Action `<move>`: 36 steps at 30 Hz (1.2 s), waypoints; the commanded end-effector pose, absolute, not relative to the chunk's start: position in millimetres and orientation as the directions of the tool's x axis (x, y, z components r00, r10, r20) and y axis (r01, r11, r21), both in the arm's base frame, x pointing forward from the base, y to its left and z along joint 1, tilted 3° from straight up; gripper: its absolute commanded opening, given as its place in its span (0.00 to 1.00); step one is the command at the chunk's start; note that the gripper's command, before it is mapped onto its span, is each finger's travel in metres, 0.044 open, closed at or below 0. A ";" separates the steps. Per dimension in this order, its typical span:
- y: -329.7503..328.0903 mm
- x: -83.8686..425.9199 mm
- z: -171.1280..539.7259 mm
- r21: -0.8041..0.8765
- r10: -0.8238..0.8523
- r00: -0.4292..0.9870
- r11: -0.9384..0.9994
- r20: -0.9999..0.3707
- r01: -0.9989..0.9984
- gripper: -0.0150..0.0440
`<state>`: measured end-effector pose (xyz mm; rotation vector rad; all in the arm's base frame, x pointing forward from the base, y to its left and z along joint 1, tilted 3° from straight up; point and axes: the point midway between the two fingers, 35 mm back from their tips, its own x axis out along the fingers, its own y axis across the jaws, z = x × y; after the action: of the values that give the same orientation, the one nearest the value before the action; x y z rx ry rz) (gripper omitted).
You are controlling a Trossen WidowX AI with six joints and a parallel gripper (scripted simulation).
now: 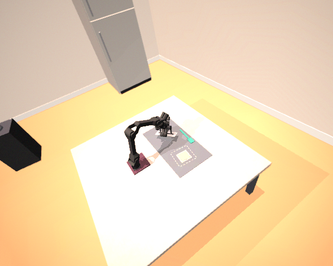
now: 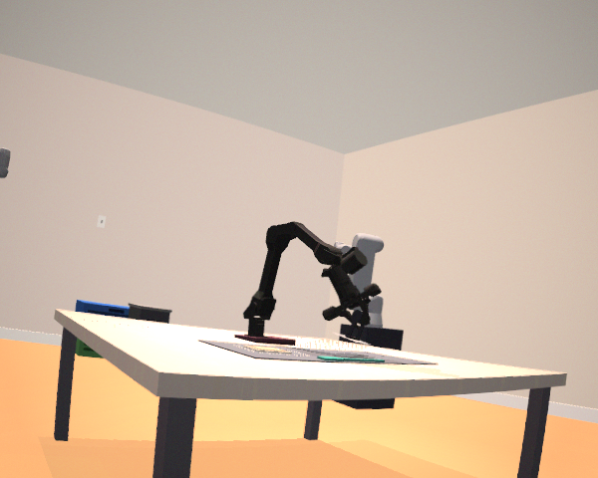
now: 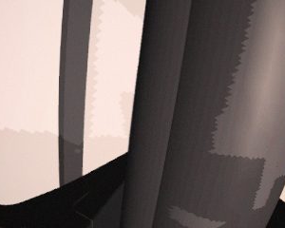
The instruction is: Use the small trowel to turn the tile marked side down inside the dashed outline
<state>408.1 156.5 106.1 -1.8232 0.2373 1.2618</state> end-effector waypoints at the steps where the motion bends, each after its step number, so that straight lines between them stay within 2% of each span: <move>1: 171.8 410.0 109.4 -0.552 0.364 0.424 -0.652 -0.829 -0.521 0.25; 18: 236.6 395.5 95.6 -0.583 0.573 0.106 -0.799 -0.813 -0.149 0.25; 36: 293.3 373.7 92.5 -0.746 0.717 -0.206 -0.638 -0.666 0.191 0.25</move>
<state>374.4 285.9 86.4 -1.7029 -0.9779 1.9163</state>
